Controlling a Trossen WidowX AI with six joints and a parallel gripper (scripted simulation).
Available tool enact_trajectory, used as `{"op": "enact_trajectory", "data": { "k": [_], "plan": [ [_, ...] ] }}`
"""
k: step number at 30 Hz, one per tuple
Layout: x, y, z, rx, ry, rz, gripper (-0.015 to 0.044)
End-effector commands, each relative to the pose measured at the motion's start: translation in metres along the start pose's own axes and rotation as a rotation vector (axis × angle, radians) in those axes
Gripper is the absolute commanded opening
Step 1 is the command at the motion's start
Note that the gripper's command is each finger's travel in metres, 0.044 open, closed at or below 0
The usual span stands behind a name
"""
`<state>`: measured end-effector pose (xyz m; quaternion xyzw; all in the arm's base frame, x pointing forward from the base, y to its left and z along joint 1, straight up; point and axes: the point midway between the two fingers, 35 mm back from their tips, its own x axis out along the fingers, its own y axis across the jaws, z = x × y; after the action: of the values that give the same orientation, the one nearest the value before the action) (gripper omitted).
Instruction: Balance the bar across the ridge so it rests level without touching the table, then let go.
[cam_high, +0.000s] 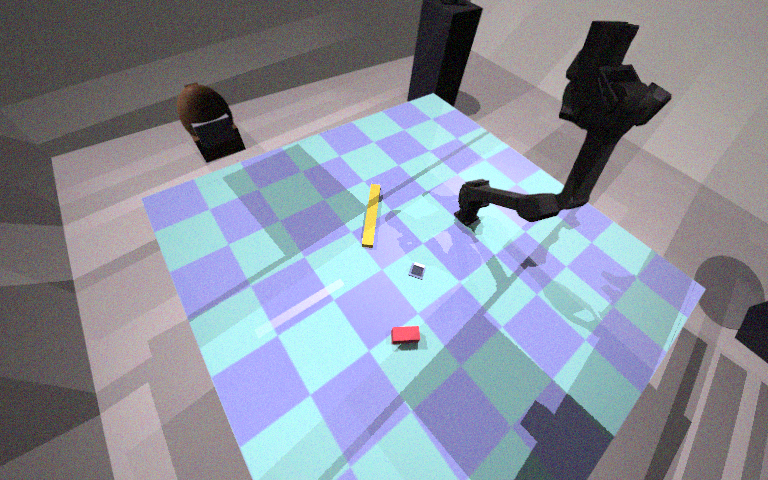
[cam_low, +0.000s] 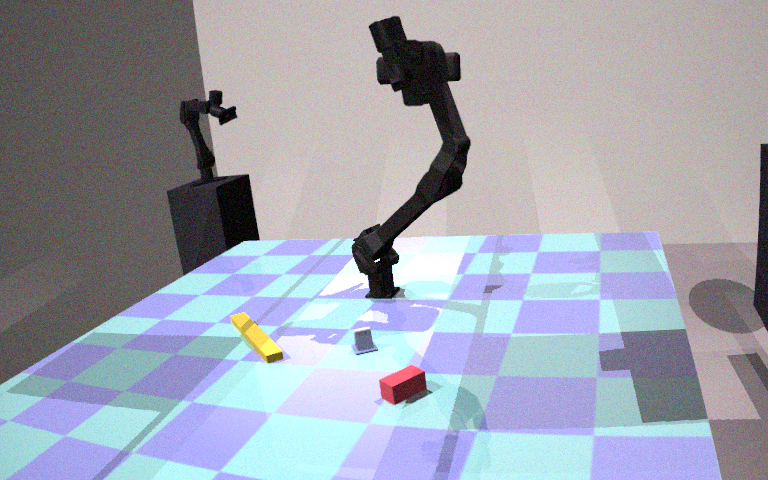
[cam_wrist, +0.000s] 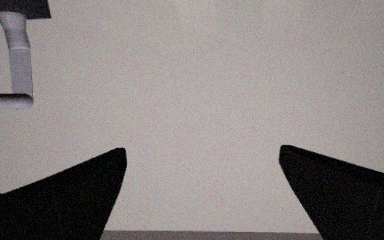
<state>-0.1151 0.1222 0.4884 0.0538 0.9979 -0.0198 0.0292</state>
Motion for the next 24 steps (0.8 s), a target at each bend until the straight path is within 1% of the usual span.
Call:
{"op": "enact_trajectory", "data": {
  "k": [1, 3, 4, 14, 24],
  "plan": [
    [0.000, -0.001, 0.000, 0.003, -0.001, -0.004, 0.0374],
    [0.002, -0.009, 0.001, 0.026, -0.009, -0.034, 0.0321],
    [0.004, -0.014, 0.002, 0.043, -0.016, -0.057, 0.0315],
    [0.012, -0.110, 0.010, 0.067, -0.127, -0.314, 0.0315],
    [-0.006, -0.200, 0.031, 0.070, -0.273, -0.544, 0.0315]
  ]
}}
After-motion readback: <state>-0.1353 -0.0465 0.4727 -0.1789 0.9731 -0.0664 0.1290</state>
